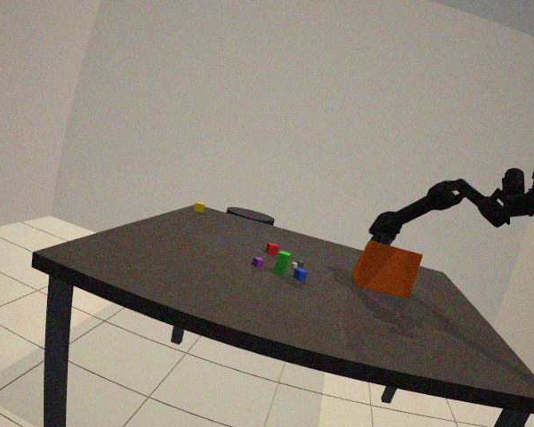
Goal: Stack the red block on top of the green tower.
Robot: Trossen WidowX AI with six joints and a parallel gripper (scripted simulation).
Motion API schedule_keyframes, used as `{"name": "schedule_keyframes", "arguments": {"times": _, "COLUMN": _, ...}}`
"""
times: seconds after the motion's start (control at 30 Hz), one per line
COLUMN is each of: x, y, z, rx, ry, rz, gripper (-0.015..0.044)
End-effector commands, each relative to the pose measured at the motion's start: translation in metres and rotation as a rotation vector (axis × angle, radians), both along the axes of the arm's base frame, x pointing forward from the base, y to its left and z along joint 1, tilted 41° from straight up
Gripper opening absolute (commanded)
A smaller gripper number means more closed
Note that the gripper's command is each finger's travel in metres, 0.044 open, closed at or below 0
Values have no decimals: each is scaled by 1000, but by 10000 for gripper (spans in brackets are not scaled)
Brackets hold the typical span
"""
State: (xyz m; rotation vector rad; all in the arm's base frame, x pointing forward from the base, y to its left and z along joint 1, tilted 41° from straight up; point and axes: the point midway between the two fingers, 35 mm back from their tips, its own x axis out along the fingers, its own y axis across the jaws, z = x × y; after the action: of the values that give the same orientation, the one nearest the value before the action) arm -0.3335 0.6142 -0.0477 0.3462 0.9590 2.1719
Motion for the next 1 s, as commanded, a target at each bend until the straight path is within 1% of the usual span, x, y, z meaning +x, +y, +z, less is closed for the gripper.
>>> {"name": "schedule_keyframes", "arguments": {"times": 0.0, "x": 3, "y": 2, "z": 0, "rx": -1, "ry": -3, "rz": -6, "gripper": 426}}
{"name": "schedule_keyframes", "arguments": {"times": 0.03, "x": 11, "y": 6, "z": 0, "rx": -6, "ry": -12, "rz": -23, "gripper": 440}}
{"name": "schedule_keyframes", "arguments": {"times": 0.17, "x": 74, "y": 36, "z": 1, "rx": -44, "ry": -85, "rz": -156, "gripper": 440}}
{"name": "schedule_keyframes", "arguments": {"times": 0.3, "x": 124, "y": 53, "z": 1, "rx": -78, "ry": -139, "rz": -251, "gripper": 440}}
{"name": "schedule_keyframes", "arguments": {"times": 0.5, "x": 227, "y": 72, "z": 1, "rx": -158, "ry": -249, "rz": -433, "gripper": 440}}
{"name": "schedule_keyframes", "arguments": {"times": 0.73, "x": 346, "y": 68, "z": 2, "rx": -269, "ry": -373, "rz": -629, "gripper": 440}}
{"name": "schedule_keyframes", "arguments": {"times": 0.97, "x": 461, "y": 39, "z": 4, "rx": -401, "ry": -488, "rz": -808, "gripper": 440}}
